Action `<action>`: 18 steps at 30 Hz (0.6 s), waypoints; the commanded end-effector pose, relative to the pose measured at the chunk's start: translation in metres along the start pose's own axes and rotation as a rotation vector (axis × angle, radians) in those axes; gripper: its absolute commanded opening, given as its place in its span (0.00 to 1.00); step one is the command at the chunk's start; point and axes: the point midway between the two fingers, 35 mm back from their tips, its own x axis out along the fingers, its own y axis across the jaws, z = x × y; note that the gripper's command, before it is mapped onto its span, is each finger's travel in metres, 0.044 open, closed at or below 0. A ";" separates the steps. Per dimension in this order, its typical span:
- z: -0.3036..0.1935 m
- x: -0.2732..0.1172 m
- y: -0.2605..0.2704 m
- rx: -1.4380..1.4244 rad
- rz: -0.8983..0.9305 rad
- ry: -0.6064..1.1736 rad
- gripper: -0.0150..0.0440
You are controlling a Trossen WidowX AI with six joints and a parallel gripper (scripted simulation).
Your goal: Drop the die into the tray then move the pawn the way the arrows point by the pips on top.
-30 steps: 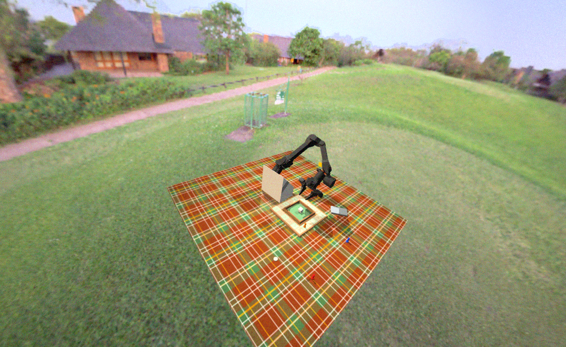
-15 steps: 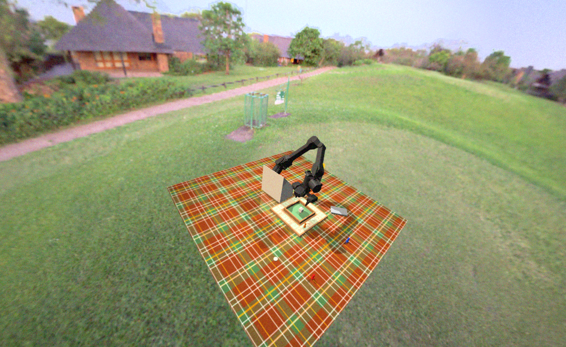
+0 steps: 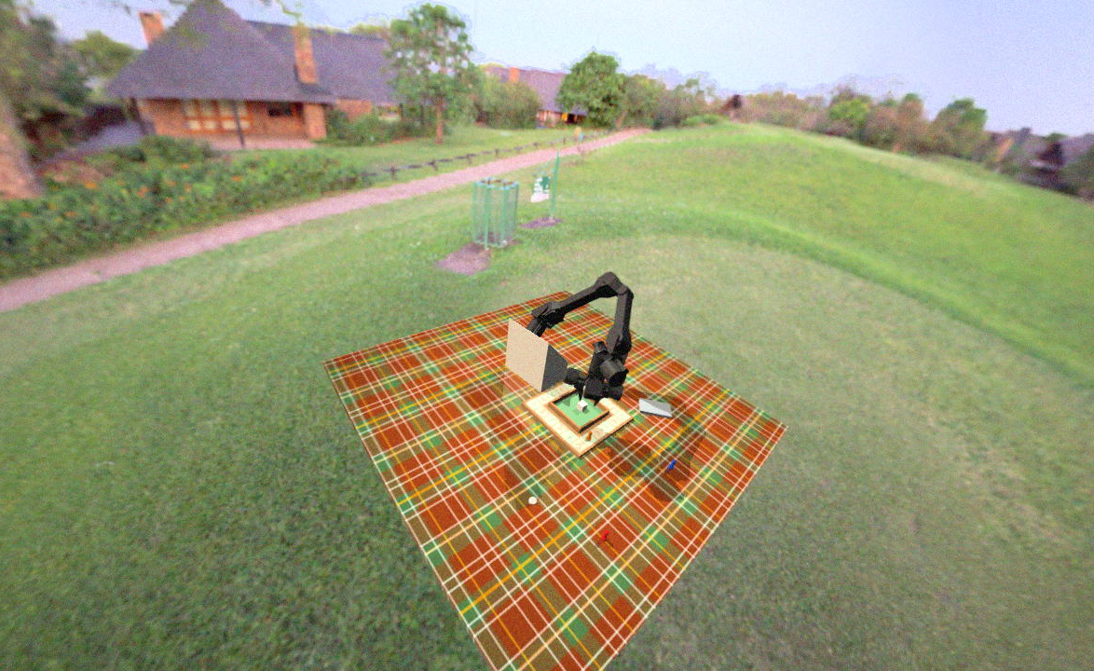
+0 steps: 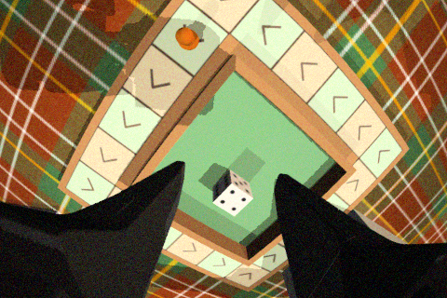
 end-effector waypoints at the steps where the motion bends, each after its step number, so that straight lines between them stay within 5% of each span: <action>1: 0.041 0.013 0.024 -0.512 0.033 0.016 0.59; 5: 0.067 0.024 0.036 -0.824 0.057 0.015 0.59; 18: 0.066 0.024 0.037 -0.839 0.058 0.015 0.59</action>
